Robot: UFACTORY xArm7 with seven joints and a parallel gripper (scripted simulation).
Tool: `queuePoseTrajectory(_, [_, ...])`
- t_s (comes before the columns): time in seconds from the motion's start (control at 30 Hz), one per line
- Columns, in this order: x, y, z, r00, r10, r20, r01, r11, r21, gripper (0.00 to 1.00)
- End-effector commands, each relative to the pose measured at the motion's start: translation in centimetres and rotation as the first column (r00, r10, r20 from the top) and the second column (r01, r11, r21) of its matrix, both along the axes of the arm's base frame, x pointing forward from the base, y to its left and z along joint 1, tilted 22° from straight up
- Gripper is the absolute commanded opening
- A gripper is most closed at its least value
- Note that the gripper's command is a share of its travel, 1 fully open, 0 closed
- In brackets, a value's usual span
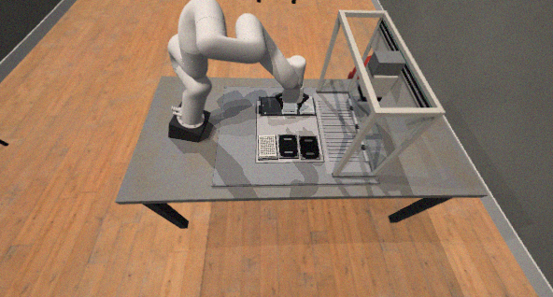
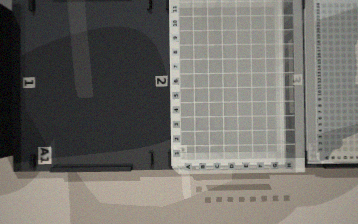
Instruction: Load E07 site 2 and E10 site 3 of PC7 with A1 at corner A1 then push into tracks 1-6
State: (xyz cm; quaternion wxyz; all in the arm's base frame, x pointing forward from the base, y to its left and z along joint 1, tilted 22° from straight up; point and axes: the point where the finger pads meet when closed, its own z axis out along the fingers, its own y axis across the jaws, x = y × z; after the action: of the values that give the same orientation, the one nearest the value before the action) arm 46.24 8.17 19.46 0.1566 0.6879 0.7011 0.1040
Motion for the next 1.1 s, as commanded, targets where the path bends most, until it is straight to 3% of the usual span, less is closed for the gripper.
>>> queuePoseTrajectory(0.0, [-0.2, 0.1, 0.8, 1.0, 0.001, 0.003, -0.001, 1.0, 0.001, 1.0])
queuePoseTrajectory(0.33, [-0.7, 0.2, 2.0, 1.0, 0.001, 0.003, -0.001, 1.0, 0.001, 1.0])
queuePoseTrajectory(0.6, [-0.7, 0.2, 2.0, 1.0, 0.001, 0.003, -0.001, 1.0, 0.001, 1.0])
queuePoseTrajectory(1.07, [-0.7, 6.2, 1.6, 1.0, 0.001, 0.003, -0.001, 1.0, 0.002, 1.0])
